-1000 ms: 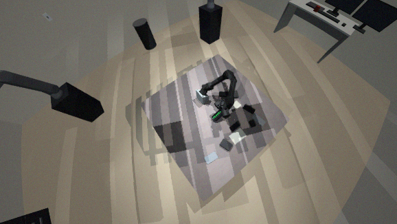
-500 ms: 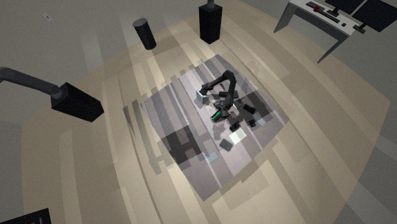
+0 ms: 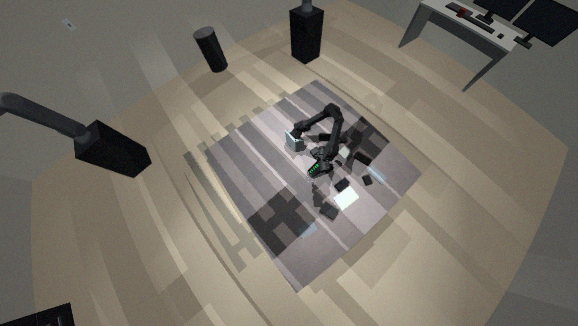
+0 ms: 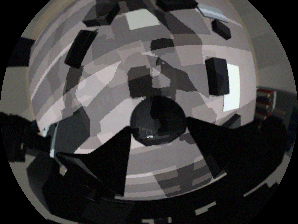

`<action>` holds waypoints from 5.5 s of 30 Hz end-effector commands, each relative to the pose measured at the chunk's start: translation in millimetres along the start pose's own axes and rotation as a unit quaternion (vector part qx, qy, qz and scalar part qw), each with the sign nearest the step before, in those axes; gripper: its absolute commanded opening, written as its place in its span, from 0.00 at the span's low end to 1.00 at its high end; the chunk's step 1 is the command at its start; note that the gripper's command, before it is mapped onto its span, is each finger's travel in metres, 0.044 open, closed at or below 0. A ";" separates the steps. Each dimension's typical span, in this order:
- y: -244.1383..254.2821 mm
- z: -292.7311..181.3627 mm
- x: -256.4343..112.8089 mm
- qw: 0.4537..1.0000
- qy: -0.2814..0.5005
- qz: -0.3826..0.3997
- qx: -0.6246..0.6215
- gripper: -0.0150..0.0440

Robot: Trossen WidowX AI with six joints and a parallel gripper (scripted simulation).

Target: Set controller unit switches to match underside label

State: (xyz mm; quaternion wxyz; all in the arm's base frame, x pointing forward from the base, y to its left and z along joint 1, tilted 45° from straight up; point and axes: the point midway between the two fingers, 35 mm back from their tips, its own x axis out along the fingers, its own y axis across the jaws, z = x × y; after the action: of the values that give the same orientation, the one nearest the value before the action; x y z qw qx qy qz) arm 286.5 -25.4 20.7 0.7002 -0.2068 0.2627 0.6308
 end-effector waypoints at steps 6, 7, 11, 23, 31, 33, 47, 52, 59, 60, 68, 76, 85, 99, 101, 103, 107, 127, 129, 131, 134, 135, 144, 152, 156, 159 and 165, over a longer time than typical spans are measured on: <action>-0.1 -8.8 -5.3 1.000 -0.004 -0.005 -0.003 0.82; 0.1 -9.9 -5.8 1.000 -0.005 -0.005 -0.003 0.82; 0.2 -13.4 -7.5 1.000 -0.009 -0.005 -0.003 0.82; 0.3 -22.8 -11.8 1.000 -0.020 -0.005 -0.003 0.83; 0.3 -29.2 -14.4 1.000 -0.028 -0.005 -0.003 0.83; 0.3 -30.9 -15.0 1.000 -0.030 -0.005 -0.004 0.83; 0.3 -42.4 -18.9 0.999 -0.044 -0.005 -0.004 0.83; 0.3 -46.6 -20.2 0.999 -0.050 -0.005 -0.004 0.83; 0.3 -52.5 -21.8 0.998 -0.057 -0.005 -0.004 0.83; 0.3 -53.4 -22.1 0.998 -0.058 -0.005 -0.004 0.83; 0.3 -60.2 -23.7 0.998 -0.066 -0.005 -0.004 0.83; 0.3 -66.8 -25.2 0.998 -0.068 -0.006 -0.004 0.83; 0.3 -73.6 -26.7 0.998 -0.059 -0.006 -0.004 0.83; 0.2 -84.1 -28.5 0.999 -0.042 -0.006 -0.004 0.83; 0.2 -85.6 -28.7 0.999 -0.040 -0.006 -0.004 0.83; 0.2 -87.1 -28.9 0.999 -0.037 -0.006 -0.004 0.83; 0.1 -90.1 -29.2 0.999 -0.032 -0.006 -0.004 0.83; 0.0 -105.2 -30.1 1.000 -0.009 -0.006 -0.004 0.83; 0.0 -106.7 -30.2 1.000 -0.006 -0.006 -0.004 0.83; 0.0 -108.2 -30.2 1.000 -0.004 -0.006 -0.004 0.83; 0.0 -110.5 -30.2 1.000 0.000 -0.006 -0.004 0.83; 0.0 -111.3 -30.2 1.000 0.001 -0.006 -0.004 0.83; -0.1 -118.0 -29.9 1.000 0.011 -0.006 -0.004 0.83; -0.2 -124.0 -29.5 1.000 0.021 -0.006 -0.004 0.83; -0.2 -127.0 -29.2 1.000 0.026 -0.006 -0.004 0.83; -0.2 -129.2 -28.9 1.000 0.029 -0.006 -0.004 0.83; -0.3 -133.6 -28.3 0.999 0.036 -0.006 -0.004 0.83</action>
State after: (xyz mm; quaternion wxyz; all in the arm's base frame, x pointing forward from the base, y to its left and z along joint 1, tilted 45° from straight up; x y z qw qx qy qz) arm 271.0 -132.1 -59.3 0.6985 -0.2335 0.2801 0.6158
